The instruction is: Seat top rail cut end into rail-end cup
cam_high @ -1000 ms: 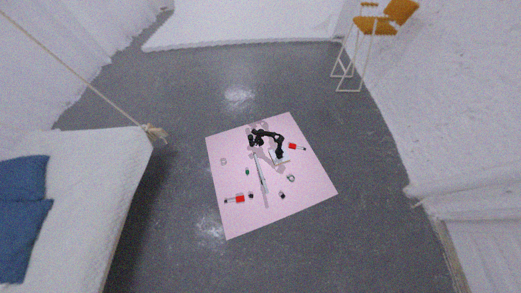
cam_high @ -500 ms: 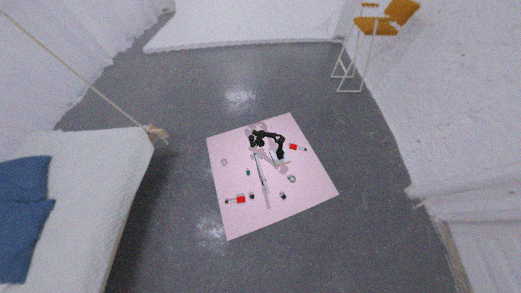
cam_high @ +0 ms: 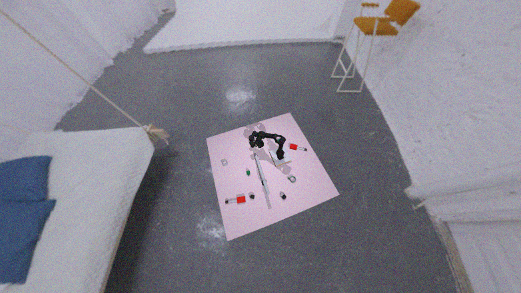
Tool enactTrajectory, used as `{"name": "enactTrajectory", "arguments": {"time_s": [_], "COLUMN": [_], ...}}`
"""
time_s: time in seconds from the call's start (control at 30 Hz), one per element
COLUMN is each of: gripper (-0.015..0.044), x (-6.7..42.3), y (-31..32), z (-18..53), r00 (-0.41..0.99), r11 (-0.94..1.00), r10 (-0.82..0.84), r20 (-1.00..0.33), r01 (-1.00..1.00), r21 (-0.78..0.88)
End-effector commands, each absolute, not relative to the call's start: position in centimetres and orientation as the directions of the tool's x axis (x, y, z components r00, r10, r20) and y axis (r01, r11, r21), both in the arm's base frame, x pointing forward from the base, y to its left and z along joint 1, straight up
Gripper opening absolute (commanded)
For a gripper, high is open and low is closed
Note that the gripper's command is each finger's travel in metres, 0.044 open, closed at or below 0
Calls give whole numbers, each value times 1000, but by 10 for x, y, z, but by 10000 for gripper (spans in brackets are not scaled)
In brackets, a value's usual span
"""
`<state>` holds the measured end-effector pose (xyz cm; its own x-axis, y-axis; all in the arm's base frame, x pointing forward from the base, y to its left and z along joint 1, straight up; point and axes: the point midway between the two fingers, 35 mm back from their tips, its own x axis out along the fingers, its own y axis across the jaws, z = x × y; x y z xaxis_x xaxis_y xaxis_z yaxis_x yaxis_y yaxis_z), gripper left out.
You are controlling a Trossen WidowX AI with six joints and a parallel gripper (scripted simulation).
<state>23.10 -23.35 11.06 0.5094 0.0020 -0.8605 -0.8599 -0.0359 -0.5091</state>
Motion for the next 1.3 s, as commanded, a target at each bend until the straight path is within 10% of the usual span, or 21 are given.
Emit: {"name": "enactTrajectory", "arguments": {"time_s": [0.0, 1.27], "gripper": [0, 0], "x": [234, 251], "y": [-234, -235], "z": [111, 112], "r00": [513, 507], "r11": [-16, 139], "r10": [-14, -102], "r20": [-858, -856], "r01": [-858, -845], "r21": [-513, -517]}}
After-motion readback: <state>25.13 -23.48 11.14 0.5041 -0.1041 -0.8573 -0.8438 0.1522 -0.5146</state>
